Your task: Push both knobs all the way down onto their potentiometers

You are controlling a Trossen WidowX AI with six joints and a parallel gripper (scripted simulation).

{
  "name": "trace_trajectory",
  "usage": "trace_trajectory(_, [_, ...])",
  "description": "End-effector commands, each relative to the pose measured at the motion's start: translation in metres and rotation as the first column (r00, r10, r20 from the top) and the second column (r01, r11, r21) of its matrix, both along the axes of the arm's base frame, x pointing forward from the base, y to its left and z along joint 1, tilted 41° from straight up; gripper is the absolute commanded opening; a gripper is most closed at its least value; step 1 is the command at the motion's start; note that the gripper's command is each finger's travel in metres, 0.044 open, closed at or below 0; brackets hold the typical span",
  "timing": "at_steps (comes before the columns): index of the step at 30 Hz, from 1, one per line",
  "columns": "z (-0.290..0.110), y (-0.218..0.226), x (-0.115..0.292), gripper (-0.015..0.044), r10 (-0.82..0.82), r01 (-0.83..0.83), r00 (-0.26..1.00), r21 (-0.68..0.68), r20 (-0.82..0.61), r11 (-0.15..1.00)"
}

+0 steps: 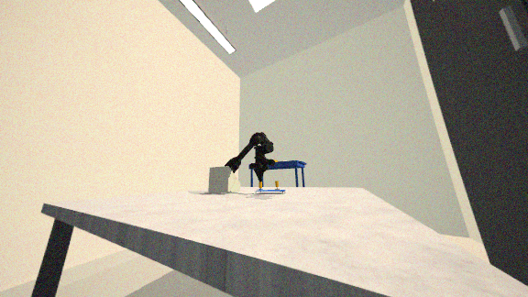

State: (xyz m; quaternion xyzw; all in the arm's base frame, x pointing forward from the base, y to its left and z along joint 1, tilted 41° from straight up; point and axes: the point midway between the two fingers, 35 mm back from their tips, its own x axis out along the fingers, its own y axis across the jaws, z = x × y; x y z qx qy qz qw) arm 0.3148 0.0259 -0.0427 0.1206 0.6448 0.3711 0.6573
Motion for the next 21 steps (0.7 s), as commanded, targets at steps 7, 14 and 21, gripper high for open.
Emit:
trace_trajectory(7, [0.007, -0.005, 0.0, 0.0026, 0.001, -0.001, 1.0, 0.002, -0.002, 1.0])
trace_trajectory(14, [0.007, -0.005, 0.0, 0.021, 0.001, -0.001, 1.0, 0.002, -0.002, 1.0])
trace_trajectory(21, [0.026, -0.005, 0.048, 0.0026, 0.003, -0.003, 1.0, 0.0, 0.002, 1.0])
